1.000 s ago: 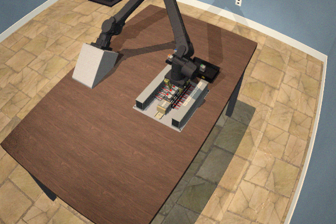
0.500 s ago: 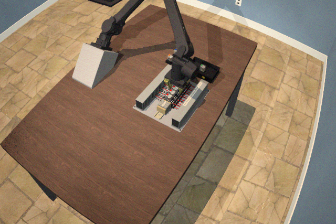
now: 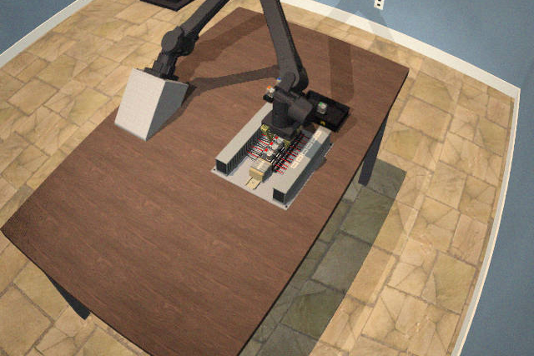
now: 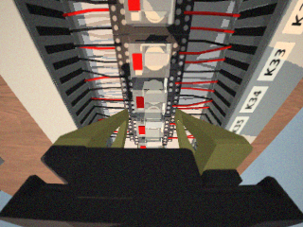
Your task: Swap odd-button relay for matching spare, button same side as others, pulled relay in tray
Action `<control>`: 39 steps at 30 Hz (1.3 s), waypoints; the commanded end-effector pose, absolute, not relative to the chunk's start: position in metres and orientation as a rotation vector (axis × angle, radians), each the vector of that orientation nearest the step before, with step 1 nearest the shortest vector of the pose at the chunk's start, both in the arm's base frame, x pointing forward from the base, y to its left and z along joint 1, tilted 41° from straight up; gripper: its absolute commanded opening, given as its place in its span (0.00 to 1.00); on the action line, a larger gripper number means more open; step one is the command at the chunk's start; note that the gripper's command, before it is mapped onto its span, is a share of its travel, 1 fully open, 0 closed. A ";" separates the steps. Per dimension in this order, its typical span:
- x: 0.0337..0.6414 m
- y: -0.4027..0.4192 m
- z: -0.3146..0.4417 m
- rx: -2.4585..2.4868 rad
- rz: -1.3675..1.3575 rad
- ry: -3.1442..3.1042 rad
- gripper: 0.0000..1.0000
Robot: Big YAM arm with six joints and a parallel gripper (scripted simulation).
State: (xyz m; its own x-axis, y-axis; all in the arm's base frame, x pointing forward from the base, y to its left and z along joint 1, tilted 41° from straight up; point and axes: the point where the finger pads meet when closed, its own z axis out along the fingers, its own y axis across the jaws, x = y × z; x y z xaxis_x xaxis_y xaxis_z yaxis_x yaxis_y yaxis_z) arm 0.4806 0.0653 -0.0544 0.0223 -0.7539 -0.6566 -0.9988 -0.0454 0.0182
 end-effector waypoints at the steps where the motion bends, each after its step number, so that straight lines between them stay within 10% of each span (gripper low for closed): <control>1: 0.488 0.057 -0.047 -1.835 0.698 1.783 0.59; 39: 0.496 0.025 -0.009 -1.838 0.663 1.772 0.59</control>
